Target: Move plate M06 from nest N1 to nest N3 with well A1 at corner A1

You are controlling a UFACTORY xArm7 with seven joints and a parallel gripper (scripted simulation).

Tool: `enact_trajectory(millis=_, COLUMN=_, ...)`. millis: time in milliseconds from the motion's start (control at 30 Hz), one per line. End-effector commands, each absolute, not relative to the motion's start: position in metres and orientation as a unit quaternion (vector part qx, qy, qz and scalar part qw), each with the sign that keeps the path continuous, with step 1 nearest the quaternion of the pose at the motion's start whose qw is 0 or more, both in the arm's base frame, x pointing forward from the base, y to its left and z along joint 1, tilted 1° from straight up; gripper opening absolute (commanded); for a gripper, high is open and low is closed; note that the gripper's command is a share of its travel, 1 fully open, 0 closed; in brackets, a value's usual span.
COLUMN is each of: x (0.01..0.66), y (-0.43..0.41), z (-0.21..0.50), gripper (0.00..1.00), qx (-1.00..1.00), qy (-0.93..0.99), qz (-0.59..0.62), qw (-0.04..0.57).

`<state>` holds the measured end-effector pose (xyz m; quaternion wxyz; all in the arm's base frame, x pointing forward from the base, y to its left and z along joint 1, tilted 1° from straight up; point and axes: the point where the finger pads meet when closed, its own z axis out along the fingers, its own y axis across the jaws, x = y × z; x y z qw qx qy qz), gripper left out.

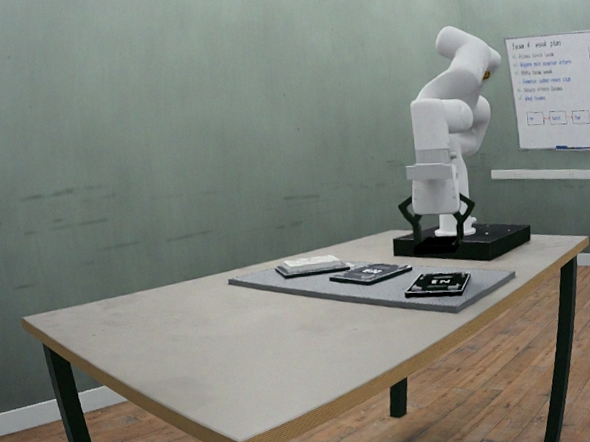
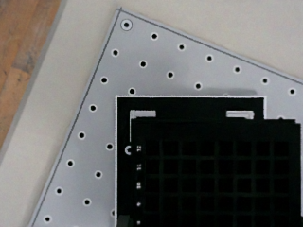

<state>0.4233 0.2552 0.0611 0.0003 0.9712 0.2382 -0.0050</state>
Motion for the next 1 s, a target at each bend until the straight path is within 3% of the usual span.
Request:
enact_trajectory(millis=0, x=0.425, y=0.256, z=0.071, gripper=0.0, qx=0.971, qy=0.238, qz=-0.003, qw=0.0)
enact_trajectory(millis=967, x=0.424, y=0.246, z=0.092, gripper=0.0, qx=0.979, qy=0.206, qz=-0.003, qw=0.0)
